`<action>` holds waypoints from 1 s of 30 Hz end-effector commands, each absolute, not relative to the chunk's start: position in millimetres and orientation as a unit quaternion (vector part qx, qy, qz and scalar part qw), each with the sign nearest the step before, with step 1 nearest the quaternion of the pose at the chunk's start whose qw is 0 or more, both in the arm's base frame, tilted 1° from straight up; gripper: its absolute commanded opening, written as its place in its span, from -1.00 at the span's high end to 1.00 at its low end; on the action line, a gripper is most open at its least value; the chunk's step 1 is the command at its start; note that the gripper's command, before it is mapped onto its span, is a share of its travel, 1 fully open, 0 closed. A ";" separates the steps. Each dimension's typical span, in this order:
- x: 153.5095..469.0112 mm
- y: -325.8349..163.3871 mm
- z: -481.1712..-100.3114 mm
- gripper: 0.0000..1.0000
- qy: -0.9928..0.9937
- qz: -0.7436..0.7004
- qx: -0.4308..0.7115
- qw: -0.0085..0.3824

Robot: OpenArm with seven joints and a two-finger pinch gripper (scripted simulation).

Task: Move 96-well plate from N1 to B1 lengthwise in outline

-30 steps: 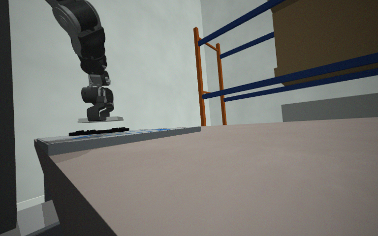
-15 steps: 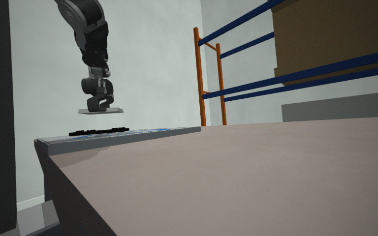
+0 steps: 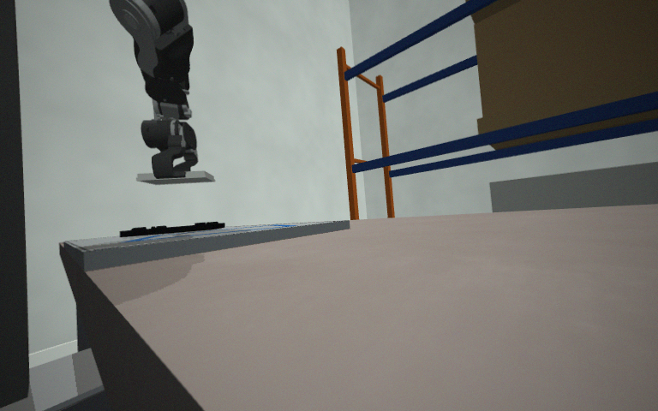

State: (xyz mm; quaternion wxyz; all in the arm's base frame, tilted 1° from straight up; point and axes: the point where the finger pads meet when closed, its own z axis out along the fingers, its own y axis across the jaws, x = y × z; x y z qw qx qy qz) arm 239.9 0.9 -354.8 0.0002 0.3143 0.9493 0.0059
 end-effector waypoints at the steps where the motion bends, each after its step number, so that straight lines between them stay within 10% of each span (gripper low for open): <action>1: 234.3 -2.3 -358.3 1.00 0.948 -0.005 0.319 -0.008; 30: 229.0 -26.6 -367.6 1.00 0.966 -0.005 0.257 -0.009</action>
